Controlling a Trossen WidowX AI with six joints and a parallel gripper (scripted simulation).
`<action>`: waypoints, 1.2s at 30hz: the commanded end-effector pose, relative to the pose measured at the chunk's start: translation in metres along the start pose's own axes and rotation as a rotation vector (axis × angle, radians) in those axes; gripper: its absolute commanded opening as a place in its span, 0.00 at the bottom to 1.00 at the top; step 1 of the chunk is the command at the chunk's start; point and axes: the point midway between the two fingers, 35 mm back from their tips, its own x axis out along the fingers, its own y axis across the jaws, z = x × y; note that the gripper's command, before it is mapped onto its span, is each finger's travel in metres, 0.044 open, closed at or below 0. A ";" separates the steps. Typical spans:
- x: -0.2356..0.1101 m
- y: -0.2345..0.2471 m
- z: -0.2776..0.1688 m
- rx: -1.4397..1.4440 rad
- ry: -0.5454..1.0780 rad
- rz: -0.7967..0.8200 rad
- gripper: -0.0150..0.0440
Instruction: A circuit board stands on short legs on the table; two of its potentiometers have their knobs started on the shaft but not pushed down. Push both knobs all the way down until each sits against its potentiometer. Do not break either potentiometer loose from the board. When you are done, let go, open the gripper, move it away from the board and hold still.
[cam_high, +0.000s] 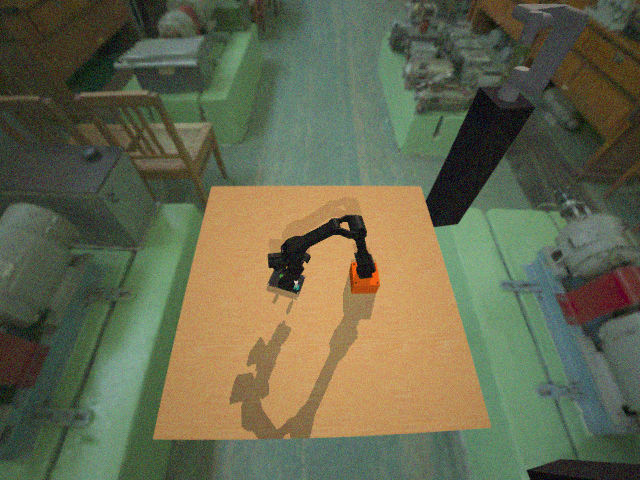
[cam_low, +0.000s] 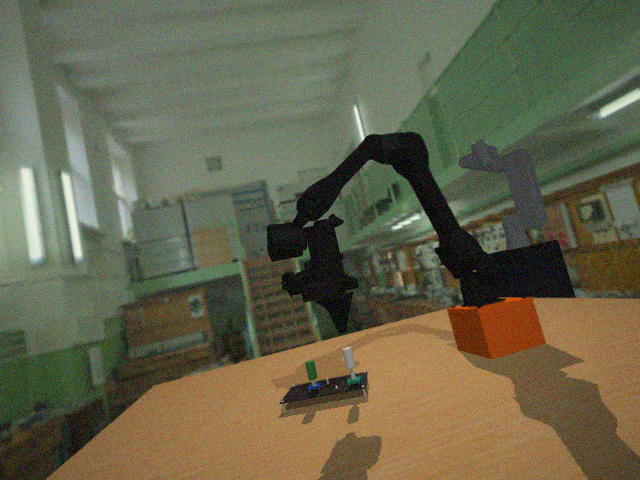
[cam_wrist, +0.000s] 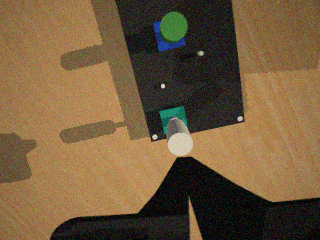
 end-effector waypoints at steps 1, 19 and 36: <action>0.004 -0.001 -0.001 0.004 0.004 -0.007 0.25; 0.024 -0.001 -0.001 0.004 0.004 -0.008 0.25; 0.024 -0.001 -0.001 0.004 0.004 -0.008 0.25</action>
